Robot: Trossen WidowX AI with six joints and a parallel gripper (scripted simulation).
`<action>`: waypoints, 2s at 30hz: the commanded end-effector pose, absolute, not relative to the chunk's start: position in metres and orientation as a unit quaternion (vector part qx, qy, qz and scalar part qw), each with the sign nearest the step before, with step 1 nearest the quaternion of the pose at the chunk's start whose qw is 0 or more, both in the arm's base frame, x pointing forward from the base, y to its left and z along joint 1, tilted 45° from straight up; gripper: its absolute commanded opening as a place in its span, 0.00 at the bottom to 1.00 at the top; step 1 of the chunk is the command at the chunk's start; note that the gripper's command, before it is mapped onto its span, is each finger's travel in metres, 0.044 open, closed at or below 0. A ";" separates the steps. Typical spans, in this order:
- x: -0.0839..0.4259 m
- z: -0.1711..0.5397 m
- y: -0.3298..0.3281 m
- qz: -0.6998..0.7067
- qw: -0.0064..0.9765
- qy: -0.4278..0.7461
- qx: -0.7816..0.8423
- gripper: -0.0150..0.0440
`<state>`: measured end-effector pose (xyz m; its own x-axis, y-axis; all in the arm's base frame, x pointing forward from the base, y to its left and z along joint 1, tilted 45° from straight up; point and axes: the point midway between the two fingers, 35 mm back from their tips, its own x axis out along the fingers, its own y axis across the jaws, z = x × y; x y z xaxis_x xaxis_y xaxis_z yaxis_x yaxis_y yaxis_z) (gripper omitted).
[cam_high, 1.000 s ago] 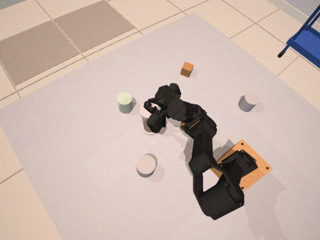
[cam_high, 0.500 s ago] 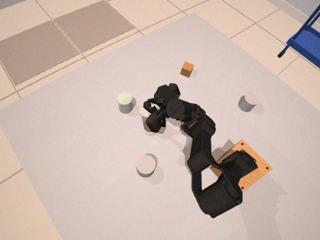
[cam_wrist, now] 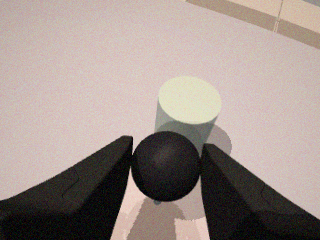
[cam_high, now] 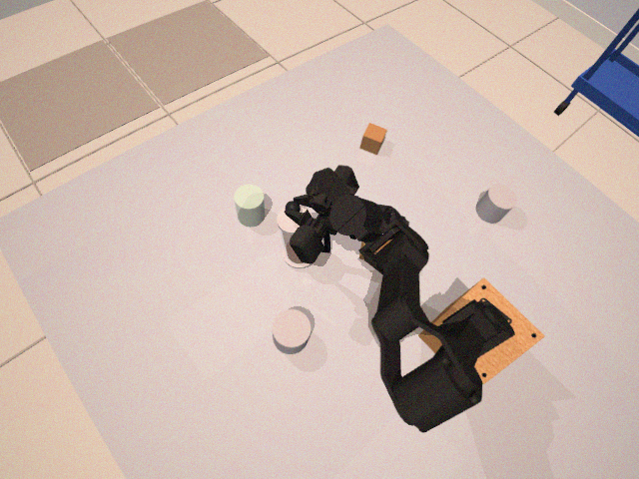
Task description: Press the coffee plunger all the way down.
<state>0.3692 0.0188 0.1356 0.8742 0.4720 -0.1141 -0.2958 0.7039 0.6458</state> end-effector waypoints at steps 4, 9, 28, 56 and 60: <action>0.371 0.131 0.024 0.215 0.908 0.147 0.327 0.44; 0.371 0.131 0.024 0.215 0.908 0.147 0.327 0.44; 0.372 0.136 0.019 0.211 0.912 0.138 0.323 0.49; 0.332 0.183 -0.035 0.215 0.909 0.149 0.325 1.00; 0.332 0.182 -0.035 0.215 0.909 0.149 0.325 1.00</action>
<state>0.3339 -0.0345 0.1797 0.8651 0.4836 -0.1335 -0.2866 0.6947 0.6598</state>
